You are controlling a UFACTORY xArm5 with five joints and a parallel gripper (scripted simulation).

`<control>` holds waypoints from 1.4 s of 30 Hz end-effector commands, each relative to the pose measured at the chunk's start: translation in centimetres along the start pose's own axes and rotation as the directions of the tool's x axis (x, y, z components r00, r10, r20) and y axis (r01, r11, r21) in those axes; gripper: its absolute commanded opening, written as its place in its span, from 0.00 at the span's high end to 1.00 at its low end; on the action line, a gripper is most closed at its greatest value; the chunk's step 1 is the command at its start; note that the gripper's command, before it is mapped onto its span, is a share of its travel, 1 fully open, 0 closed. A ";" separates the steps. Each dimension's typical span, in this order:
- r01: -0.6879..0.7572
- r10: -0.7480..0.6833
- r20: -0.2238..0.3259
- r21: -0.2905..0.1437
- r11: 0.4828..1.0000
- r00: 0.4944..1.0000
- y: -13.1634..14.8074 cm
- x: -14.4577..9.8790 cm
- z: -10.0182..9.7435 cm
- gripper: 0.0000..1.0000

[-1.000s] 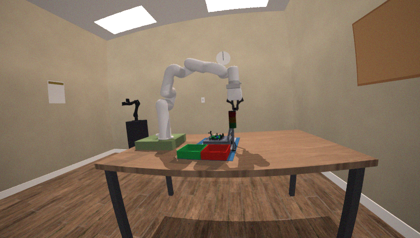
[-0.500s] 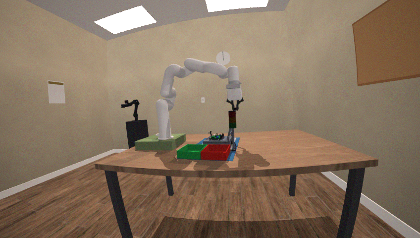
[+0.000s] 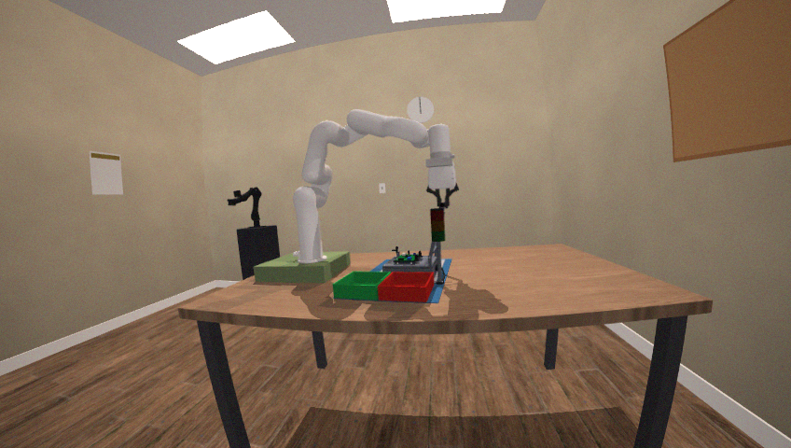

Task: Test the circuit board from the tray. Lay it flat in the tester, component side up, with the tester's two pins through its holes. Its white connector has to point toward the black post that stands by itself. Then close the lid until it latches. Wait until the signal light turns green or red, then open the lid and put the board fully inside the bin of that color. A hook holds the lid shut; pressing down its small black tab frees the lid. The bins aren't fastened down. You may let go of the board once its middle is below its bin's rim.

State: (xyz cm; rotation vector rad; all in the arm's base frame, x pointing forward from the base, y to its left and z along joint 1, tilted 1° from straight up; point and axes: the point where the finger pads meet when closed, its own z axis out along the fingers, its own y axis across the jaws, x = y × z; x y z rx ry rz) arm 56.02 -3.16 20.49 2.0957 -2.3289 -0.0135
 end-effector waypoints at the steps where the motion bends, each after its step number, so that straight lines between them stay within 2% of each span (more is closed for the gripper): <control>1: 0.000 0.000 0.000 0.004 1.000 1.000 0.0 0.0 -0.2 1.00; 28: 0.000 0.000 0.000 0.004 1.000 1.000 1.6 0.0 -0.6 1.00; 42: 0.000 0.000 0.000 0.004 1.000 1.000 3.9 0.0 -0.8 1.00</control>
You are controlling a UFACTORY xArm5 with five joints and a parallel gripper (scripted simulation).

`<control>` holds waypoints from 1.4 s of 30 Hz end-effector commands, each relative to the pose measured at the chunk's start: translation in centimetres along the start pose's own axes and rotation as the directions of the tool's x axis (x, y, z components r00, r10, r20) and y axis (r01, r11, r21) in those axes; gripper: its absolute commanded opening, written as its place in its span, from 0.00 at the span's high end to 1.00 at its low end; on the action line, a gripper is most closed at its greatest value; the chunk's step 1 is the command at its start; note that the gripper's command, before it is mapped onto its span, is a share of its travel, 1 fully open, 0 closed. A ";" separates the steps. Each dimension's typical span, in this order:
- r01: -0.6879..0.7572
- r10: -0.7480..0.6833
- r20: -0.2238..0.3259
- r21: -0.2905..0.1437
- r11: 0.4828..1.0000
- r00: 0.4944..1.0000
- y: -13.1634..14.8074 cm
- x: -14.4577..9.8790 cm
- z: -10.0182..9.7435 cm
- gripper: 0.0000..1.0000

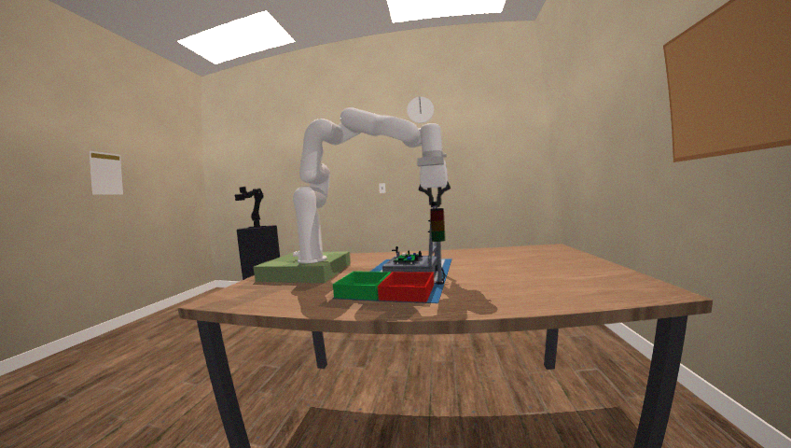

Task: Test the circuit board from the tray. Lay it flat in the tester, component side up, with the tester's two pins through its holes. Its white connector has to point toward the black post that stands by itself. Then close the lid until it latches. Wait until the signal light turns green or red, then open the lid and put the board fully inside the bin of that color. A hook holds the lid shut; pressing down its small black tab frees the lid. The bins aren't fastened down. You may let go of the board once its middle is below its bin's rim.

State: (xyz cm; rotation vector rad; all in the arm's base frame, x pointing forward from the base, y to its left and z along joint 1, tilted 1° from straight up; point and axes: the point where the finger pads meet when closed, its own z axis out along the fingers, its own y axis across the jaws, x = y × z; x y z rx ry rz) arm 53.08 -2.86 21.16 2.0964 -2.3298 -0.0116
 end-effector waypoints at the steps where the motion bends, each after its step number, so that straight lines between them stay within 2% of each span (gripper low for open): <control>1: 0.000 0.000 0.000 0.002 1.000 1.000 1.1 0.0 -0.2 1.00; 23: 0.000 0.000 0.000 0.002 1.000 1.000 5.4 0.0 0.2 1.00; 42: 0.000 0.000 0.000 0.002 1.000 1.000 10.3 0.0 2.0 1.00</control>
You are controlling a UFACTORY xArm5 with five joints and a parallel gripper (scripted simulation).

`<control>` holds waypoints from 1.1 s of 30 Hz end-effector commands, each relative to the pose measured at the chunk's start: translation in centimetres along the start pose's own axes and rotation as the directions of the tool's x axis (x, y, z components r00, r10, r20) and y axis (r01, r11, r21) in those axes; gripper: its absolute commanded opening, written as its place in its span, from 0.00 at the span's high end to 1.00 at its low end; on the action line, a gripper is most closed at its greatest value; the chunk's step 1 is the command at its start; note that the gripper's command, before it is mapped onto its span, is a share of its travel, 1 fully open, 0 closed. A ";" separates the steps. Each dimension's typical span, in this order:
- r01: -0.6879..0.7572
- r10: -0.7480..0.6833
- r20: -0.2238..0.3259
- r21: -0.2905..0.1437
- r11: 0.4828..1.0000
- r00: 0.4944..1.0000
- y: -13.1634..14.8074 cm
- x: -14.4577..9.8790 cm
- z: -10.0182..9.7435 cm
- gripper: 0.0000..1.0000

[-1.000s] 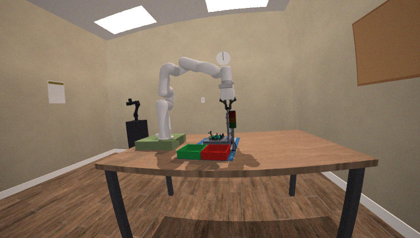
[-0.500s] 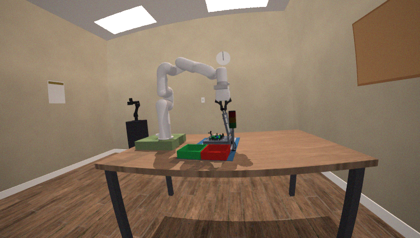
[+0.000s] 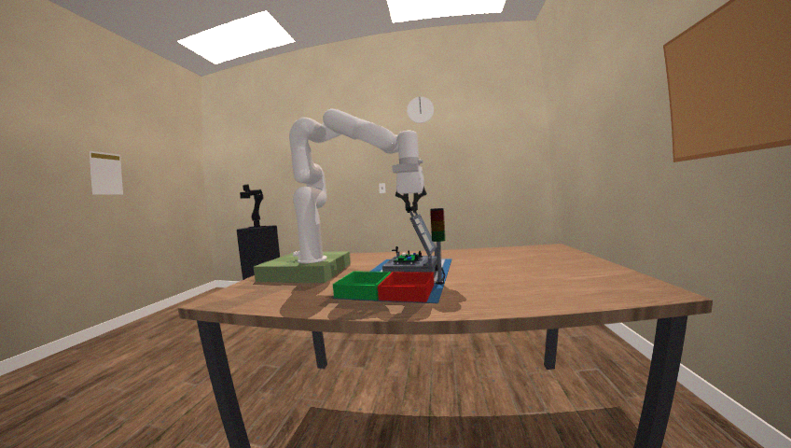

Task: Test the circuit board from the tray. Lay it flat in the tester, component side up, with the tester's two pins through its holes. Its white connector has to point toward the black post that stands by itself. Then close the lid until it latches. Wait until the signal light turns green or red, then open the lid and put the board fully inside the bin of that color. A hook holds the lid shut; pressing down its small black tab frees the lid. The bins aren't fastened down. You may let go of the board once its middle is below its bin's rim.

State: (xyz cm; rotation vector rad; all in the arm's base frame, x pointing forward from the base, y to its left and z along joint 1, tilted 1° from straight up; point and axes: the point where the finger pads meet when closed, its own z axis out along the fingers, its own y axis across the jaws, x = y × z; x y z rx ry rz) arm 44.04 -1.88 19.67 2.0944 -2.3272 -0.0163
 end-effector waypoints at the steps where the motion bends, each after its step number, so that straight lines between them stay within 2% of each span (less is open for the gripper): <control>1: 0.000 0.000 0.000 0.007 1.000 1.000 1.5 0.0 0.6 1.00; 13: 0.000 0.000 0.000 0.007 1.000 1.000 4.3 0.0 2.5 1.00; 33: 0.000 0.000 0.000 0.007 1.000 1.000 8.5 -0.1 7.5 1.00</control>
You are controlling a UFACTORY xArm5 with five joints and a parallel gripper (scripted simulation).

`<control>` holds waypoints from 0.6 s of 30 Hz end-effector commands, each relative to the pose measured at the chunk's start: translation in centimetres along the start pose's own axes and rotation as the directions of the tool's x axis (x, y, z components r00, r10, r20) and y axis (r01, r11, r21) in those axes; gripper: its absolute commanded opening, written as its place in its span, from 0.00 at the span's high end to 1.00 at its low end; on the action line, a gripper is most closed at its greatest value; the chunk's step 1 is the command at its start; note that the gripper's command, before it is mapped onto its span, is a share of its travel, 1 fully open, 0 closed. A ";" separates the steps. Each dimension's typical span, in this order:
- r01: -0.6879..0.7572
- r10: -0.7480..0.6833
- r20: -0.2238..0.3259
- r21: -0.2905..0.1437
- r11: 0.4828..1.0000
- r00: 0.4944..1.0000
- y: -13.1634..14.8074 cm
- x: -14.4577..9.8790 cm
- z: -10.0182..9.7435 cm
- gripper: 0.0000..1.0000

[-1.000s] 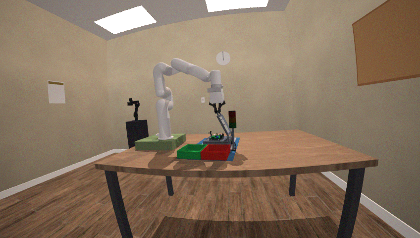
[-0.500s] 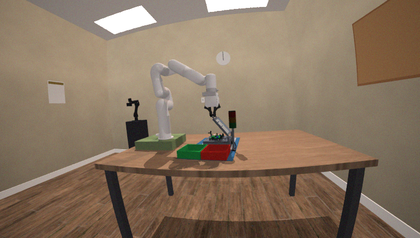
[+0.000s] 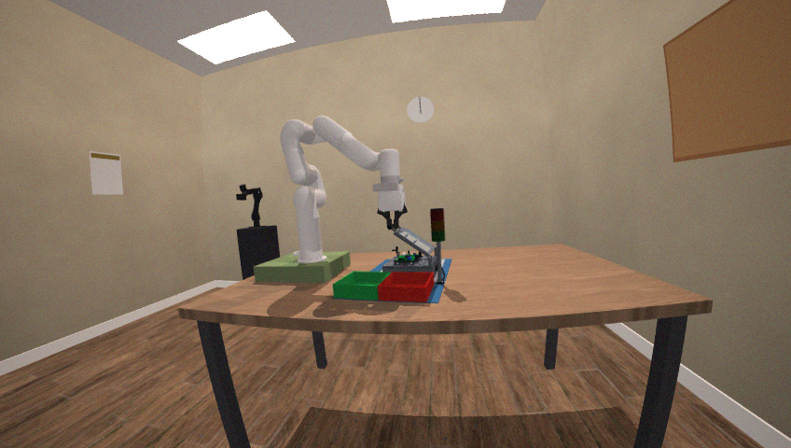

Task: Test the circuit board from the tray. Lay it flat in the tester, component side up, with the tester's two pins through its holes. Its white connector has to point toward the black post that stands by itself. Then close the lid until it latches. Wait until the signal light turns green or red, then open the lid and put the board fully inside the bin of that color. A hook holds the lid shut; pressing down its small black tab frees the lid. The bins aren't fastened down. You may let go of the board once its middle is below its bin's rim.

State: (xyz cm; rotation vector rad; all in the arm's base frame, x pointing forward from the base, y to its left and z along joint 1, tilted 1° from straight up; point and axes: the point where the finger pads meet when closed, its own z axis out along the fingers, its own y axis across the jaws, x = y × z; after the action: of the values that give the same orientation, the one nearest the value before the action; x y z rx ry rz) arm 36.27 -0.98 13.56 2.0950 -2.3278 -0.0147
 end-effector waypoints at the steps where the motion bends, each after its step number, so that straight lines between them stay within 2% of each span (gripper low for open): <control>1: 0.000 0.000 0.000 0.006 1.000 1.000 0.9 0.0 1.6 1.00; 11: 0.000 0.000 0.000 0.006 1.000 1.000 2.2 -0.1 4.4 1.00; 18: 0.000 0.000 0.000 0.006 1.000 1.000 2.5 -0.1 5.5 1.00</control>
State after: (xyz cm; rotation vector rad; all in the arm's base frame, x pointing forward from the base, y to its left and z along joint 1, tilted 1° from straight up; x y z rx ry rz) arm 33.87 -0.66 9.07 2.0959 -2.3290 -0.0122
